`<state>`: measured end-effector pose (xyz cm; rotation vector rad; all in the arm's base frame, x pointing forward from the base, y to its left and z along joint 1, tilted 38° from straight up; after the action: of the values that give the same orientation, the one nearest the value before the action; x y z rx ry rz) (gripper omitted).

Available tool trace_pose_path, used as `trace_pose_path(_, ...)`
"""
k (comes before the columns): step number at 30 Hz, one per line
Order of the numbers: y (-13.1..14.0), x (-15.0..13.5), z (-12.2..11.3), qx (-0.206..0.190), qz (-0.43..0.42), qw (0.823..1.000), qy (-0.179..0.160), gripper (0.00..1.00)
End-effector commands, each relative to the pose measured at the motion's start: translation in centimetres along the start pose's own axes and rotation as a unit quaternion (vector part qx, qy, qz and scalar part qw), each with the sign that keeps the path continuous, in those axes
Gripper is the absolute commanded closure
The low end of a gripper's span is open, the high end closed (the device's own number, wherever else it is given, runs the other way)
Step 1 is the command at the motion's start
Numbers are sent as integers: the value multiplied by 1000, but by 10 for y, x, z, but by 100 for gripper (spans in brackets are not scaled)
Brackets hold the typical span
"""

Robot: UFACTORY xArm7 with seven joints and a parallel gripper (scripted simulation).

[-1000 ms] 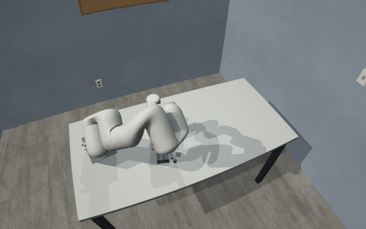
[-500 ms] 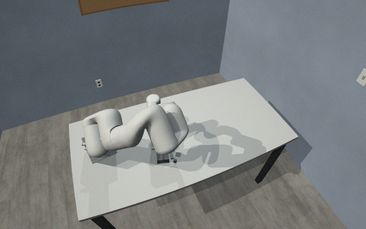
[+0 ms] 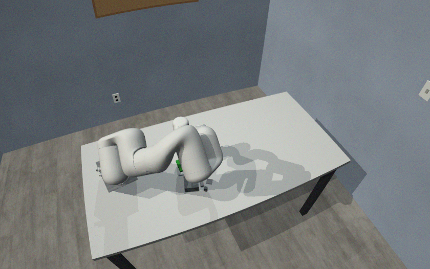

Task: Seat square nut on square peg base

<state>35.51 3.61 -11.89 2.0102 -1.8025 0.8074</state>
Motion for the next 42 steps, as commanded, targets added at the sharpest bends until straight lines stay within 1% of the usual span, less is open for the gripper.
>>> trace_pose_path(1,-1,-2,6,2,0,1000,-2,100)
trace_pose_path(27,-1,-2,7,2,0,1000,-2,100)
trace_pose_path(28,-1,-2,7,2,0,1000,-2,0)
trace_pose_path(42,-1,-2,7,2,0,1000,-2,0)
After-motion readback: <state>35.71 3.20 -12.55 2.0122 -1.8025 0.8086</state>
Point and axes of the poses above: the point where the finger pads meet when closed, its own z axis out along the fingers, its own x axis across the jaws, y = z × x, the point moved 1 cm from there along -z, back along the fingers, and after that the axes turned 3 degrees about z, right-handed, at the moved point
